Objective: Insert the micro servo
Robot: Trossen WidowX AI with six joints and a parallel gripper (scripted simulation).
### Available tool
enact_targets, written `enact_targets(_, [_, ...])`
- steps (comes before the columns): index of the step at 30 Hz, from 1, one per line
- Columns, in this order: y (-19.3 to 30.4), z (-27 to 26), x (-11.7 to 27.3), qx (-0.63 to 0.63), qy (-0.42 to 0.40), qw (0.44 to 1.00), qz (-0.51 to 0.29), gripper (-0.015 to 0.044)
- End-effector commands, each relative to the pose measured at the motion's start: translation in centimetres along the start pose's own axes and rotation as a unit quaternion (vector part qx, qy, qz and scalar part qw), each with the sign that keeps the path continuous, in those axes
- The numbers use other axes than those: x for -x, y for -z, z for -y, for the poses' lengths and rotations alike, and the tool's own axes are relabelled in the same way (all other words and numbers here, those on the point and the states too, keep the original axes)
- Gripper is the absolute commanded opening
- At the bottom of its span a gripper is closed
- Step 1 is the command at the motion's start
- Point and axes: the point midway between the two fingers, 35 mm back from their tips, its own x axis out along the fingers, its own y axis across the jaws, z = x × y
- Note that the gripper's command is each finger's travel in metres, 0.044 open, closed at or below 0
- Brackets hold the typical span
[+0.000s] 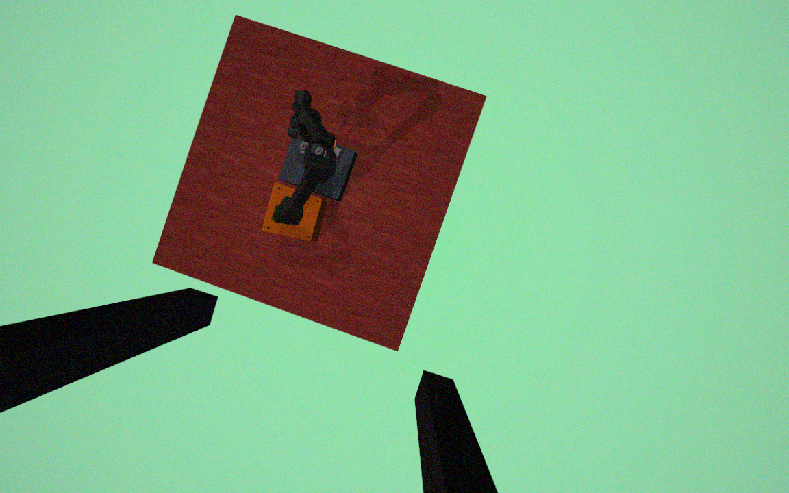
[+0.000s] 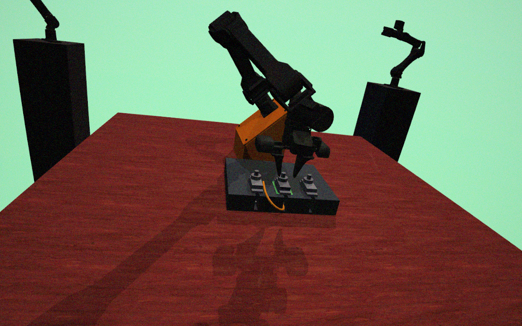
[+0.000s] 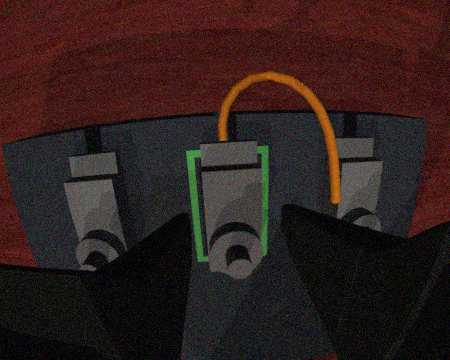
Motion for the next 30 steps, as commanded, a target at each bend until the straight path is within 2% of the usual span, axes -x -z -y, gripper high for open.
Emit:
enact_targets(1, [0.7, -0.1, 0.4, 0.000, -0.001, 1.000, -0.002, 0.0240])
enact_targets(9, [9.7, -0.1, 6.3, -0.001, -0.004, 1.000, -0.006, 0.0440])
enact_targets(17, [10.7, 0.0, 6.8, -0.001, -0.003, 1.000, -0.006, 0.0440])
enact_targets(24, [10.1, -0.2, 11.5, 0.003, -0.003, 1.000, -0.005, 0.0440])
enact_targets(30, [10.1, -0.2, 11.5, 0.003, -0.003, 1.000, -0.005, 0.0440])
